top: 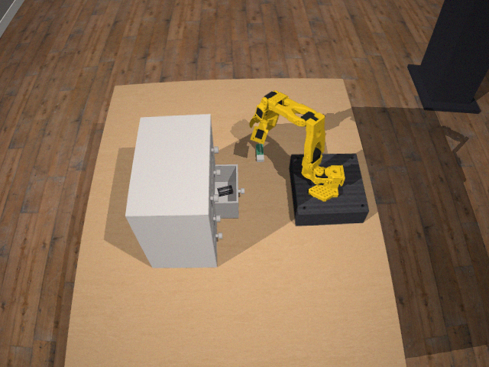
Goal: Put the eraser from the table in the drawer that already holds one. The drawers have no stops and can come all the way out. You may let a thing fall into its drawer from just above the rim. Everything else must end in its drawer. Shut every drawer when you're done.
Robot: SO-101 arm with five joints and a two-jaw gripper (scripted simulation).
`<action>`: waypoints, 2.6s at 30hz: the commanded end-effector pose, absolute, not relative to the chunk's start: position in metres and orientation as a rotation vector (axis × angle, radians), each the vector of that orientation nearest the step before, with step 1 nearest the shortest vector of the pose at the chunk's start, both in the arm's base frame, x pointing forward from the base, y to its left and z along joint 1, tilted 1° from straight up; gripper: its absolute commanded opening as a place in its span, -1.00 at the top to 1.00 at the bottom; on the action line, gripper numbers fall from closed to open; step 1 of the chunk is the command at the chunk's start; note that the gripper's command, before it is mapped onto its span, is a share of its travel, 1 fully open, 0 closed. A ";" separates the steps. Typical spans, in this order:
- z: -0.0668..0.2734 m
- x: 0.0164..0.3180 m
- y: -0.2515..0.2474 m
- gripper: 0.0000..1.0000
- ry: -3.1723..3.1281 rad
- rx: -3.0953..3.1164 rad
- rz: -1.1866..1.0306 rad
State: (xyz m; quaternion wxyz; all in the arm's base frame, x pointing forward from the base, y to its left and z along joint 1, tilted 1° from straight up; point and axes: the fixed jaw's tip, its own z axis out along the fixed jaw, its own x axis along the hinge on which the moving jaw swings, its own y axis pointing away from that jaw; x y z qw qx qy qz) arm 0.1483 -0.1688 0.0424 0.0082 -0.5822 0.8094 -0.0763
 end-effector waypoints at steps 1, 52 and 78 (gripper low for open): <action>0.027 0.148 -0.172 0.45 2.434 -1.972 -0.155; -0.020 0.145 -0.170 0.45 2.175 -2.266 0.014; -0.027 0.140 -0.168 0.45 2.175 -2.266 0.014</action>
